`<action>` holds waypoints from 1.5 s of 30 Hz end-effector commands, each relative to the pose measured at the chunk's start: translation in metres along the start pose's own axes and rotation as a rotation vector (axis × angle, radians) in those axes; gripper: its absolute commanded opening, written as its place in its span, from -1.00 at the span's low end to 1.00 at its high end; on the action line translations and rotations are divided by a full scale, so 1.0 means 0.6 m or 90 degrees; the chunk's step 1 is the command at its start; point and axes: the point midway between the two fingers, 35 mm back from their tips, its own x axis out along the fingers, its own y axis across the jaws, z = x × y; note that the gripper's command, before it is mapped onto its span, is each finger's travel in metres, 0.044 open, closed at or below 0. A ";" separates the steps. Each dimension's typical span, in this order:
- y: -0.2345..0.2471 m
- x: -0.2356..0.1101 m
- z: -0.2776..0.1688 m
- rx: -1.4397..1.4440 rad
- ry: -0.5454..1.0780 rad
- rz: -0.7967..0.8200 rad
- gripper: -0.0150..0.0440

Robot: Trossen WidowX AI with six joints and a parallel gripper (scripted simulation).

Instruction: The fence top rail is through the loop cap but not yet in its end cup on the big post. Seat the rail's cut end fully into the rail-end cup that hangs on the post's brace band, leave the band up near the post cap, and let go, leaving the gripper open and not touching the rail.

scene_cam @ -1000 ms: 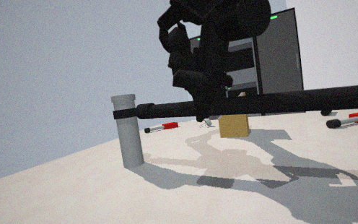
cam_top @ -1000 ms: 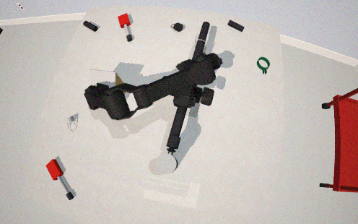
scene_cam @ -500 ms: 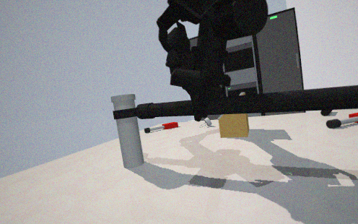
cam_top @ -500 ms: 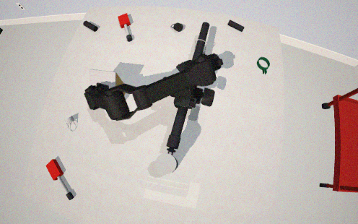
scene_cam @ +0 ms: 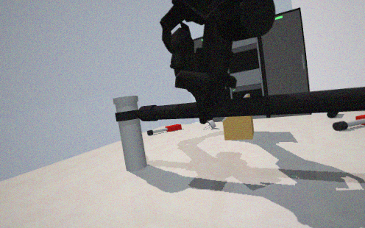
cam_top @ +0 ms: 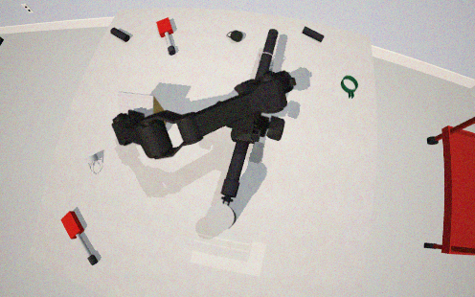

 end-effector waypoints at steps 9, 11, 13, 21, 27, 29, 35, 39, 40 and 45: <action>-0.001 -0.019 -0.017 0.007 0.011 0.010 -0.49; -0.001 -0.021 -0.019 0.007 0.012 0.011 -0.49; -0.001 -0.022 -0.021 0.007 0.013 0.012 -0.49; -0.001 -0.025 -0.027 0.007 0.014 0.014 -0.49; 0.000 -0.019 -0.016 0.005 0.012 0.011 -0.49; 0.000 -0.016 -0.011 0.005 0.010 0.010 -0.49; 0.000 -0.008 0.003 0.004 0.007 0.007 -0.49; 0.000 -0.004 0.011 0.003 0.005 0.005 -0.49; 0.000 -0.004 0.012 0.003 0.005 0.005 -0.49; 0.000 -0.004 0.012 0.003 0.005 0.005 -0.49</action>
